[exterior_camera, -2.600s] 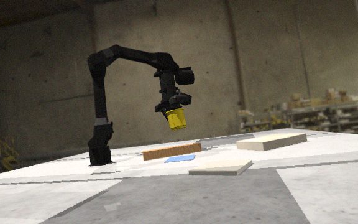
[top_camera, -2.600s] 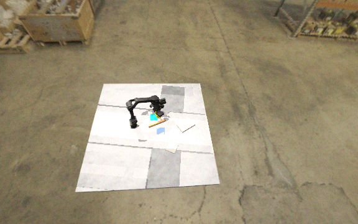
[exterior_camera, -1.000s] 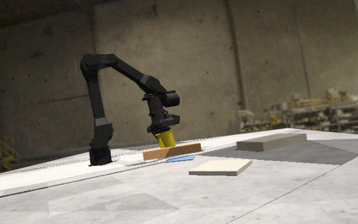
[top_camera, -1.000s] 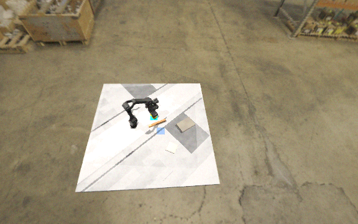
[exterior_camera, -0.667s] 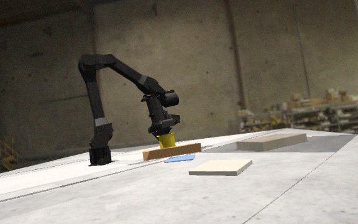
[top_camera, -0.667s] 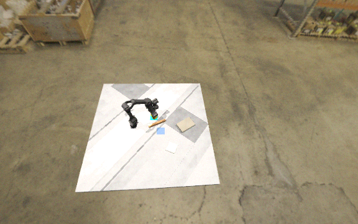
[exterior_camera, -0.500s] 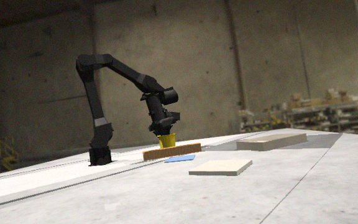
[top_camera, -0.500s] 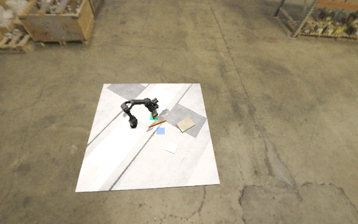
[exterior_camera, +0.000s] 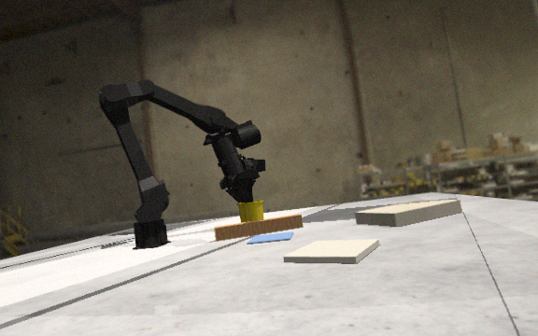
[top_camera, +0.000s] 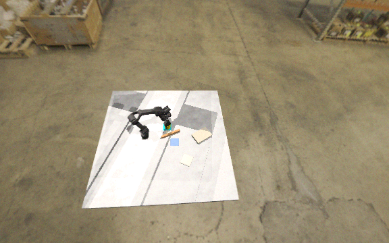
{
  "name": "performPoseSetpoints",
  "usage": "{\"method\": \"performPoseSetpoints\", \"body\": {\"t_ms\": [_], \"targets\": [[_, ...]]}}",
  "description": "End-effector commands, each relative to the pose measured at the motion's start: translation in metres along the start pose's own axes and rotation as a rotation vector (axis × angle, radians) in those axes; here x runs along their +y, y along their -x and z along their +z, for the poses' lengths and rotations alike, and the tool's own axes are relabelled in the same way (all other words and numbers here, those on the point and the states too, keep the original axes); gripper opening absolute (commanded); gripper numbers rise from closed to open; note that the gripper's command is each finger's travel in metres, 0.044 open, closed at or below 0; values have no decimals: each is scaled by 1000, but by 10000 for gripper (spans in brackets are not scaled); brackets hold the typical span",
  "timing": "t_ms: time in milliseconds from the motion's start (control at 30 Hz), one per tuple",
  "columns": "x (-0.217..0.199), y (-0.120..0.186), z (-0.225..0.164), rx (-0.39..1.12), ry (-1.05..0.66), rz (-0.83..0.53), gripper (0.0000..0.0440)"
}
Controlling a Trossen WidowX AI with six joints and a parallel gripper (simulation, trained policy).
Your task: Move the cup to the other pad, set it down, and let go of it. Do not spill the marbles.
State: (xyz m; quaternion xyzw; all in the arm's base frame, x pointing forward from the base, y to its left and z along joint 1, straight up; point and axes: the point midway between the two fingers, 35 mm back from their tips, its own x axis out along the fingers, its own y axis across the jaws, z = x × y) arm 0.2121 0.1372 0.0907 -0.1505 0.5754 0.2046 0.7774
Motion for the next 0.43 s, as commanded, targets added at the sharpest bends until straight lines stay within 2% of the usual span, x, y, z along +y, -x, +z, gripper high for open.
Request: {"method": "performPoseSetpoints", "body": {"t_ms": [0,400], "targets": [[1,7,-2,-19,-17,16,237],[0,38,5,-114,-45,34,301]]}}
